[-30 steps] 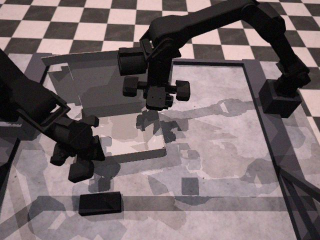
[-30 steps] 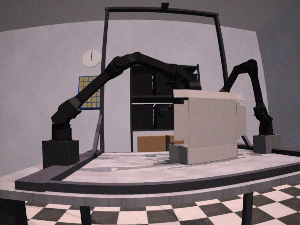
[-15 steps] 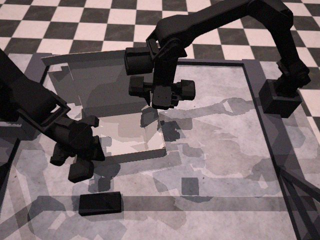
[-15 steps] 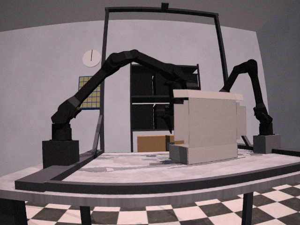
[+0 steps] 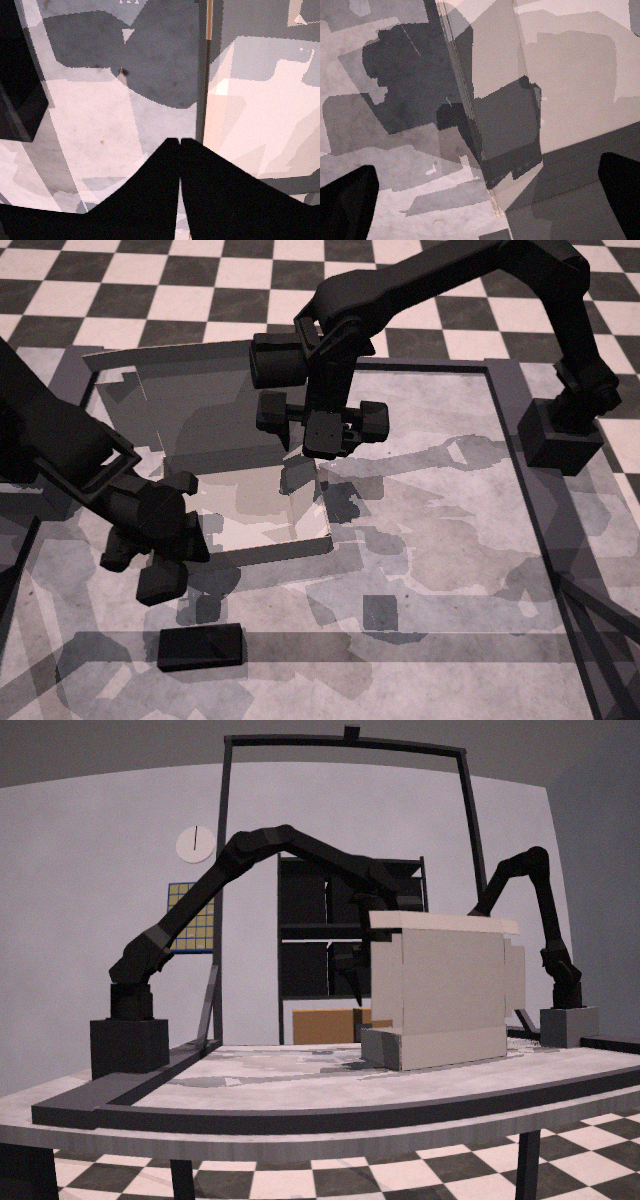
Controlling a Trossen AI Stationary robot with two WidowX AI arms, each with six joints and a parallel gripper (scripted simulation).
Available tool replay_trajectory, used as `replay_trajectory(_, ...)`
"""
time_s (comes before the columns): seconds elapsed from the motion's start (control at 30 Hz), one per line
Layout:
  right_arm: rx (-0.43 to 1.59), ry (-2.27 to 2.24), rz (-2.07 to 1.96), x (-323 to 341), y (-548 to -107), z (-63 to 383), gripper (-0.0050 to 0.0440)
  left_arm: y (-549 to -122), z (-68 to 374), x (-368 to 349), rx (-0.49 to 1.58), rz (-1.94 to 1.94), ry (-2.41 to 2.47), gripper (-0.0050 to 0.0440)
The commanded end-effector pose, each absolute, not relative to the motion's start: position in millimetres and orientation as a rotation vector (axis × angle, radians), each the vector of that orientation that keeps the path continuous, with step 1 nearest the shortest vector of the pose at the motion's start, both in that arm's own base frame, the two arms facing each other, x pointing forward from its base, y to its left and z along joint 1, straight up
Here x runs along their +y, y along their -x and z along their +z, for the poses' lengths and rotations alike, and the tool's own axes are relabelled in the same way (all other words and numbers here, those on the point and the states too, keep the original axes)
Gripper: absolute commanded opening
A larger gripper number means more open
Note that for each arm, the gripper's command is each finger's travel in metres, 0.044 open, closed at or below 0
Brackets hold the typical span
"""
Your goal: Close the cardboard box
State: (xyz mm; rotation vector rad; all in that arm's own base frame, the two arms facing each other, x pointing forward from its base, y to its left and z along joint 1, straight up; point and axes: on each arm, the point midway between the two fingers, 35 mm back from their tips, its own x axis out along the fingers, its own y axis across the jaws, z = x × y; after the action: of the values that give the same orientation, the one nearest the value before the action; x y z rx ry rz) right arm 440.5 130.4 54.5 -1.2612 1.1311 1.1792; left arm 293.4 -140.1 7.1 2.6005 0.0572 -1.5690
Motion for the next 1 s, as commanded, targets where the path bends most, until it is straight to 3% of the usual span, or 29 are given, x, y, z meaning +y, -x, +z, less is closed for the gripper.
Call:
replay_trajectory(0.0, 1.116, 1.262, 1.178, 132, -444, 27, 0.044, -296, 13, -143, 0.044, -1.544, -2.6, 0.0004)
replay_trajectory(0.97, 1.116, 1.262, 1.178, 132, -446, -7, 0.044, -296, 12, -143, 0.04, -1.55, -2.596, 0.0004)
